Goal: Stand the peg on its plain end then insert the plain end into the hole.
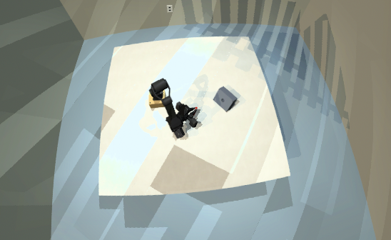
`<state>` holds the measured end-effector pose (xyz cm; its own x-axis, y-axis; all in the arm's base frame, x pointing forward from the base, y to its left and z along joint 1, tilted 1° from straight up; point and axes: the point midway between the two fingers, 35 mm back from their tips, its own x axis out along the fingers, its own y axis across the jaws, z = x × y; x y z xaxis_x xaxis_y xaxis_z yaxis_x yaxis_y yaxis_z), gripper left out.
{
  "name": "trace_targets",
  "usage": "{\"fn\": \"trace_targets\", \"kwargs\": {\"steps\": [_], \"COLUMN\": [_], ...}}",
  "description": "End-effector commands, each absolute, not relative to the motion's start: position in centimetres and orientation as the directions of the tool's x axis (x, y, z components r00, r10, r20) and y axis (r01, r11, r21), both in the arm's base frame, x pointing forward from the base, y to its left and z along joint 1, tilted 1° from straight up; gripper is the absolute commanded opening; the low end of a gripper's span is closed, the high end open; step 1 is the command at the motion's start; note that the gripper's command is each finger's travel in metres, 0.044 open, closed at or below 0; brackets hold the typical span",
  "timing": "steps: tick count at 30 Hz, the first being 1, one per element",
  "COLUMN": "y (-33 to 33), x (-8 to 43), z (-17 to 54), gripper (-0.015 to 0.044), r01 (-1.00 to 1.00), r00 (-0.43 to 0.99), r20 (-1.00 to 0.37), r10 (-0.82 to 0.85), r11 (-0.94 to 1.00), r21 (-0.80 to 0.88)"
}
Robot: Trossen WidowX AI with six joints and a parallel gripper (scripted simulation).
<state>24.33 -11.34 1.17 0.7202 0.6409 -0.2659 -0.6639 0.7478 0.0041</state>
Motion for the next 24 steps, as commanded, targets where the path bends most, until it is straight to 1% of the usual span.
{"fn": "trace_targets", "kwargs": {"steps": [1, 24], "y": [-11.34, -11.77], "x": [24.32, 23.96], "z": [0.99, 0.85], "gripper": [0.0049, 0.0049], "r01": [-0.664, -0.663], "r00": [0.720, 0.724], "r20": [-0.266, -0.259], "r10": [0.641, 0.640], "r11": [0.748, 0.749], "r21": [0.004, -0.002]}}
